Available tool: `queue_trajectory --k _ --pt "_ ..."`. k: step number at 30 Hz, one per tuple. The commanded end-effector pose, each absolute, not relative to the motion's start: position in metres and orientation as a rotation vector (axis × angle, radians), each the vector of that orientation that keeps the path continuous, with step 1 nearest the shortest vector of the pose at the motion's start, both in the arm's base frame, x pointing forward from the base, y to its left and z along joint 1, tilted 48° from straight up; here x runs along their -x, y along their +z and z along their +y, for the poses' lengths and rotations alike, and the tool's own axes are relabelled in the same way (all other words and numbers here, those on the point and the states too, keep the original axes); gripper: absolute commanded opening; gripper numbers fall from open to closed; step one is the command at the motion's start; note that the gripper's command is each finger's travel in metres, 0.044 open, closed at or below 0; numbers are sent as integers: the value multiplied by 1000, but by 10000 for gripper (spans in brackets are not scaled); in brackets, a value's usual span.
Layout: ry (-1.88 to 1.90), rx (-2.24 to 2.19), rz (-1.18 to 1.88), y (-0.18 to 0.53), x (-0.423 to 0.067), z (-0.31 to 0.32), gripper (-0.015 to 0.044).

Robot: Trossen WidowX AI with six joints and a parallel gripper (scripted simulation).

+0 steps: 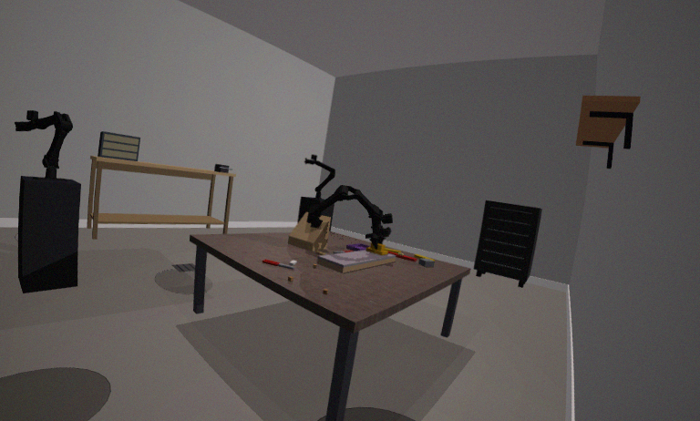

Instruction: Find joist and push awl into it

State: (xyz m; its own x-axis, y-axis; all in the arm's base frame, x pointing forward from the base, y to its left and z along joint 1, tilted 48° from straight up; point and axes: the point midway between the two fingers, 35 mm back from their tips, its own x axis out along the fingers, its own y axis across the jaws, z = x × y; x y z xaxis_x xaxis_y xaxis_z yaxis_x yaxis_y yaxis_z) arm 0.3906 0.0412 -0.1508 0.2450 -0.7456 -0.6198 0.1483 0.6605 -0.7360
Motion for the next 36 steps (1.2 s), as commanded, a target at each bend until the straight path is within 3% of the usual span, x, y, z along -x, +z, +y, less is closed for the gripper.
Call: queue_trajectory --k 1,36 --pt "-663 610 1176 -156 -391 46 0" --pt "-664 611 1176 -140 -387 31 0"
